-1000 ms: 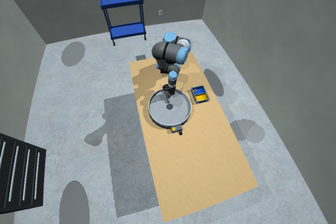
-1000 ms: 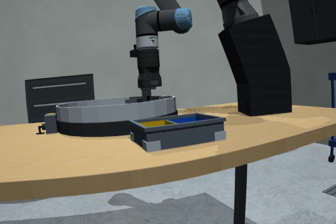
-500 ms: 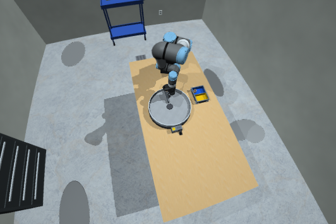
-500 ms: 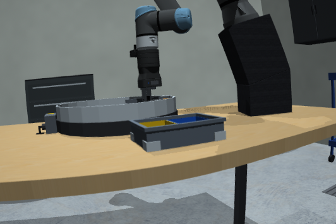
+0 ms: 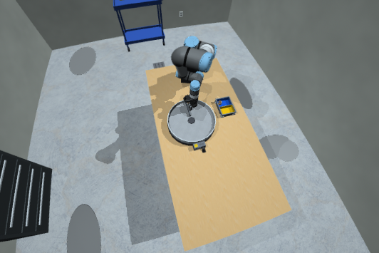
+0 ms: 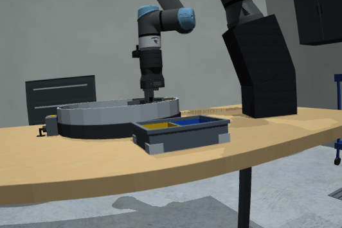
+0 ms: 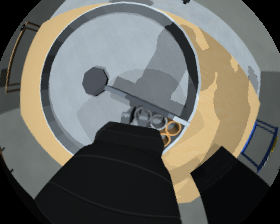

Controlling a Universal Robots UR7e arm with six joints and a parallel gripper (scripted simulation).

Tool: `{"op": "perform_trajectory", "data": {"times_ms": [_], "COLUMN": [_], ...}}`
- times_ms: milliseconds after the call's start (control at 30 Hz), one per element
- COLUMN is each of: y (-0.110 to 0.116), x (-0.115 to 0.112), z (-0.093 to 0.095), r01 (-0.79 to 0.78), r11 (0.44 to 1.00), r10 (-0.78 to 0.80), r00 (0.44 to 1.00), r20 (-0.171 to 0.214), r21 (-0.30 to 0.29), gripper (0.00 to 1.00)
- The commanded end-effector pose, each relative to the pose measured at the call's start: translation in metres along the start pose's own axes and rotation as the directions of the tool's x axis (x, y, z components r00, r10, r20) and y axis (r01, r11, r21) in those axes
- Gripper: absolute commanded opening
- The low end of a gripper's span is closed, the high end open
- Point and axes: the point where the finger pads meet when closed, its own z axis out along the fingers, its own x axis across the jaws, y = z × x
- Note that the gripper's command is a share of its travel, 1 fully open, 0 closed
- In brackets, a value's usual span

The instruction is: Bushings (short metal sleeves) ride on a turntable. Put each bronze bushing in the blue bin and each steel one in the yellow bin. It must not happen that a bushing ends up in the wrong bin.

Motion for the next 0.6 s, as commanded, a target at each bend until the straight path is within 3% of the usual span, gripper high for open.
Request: {"op": "perform_trajectory", "data": {"times_ms": [0,567], "y": [-0.0002,-0.0002], "x": [-0.0003,-0.0003], "z": [-0.0016,-0.0063], "r01": [0.0,0.0], "r11": [1.0,1.0], "r10": [0.0,0.0], "r00": [1.0,1.0], "r20": [0.0,0.0], "r21": [0.001,0.001], "gripper": [0.0,0.0]}}
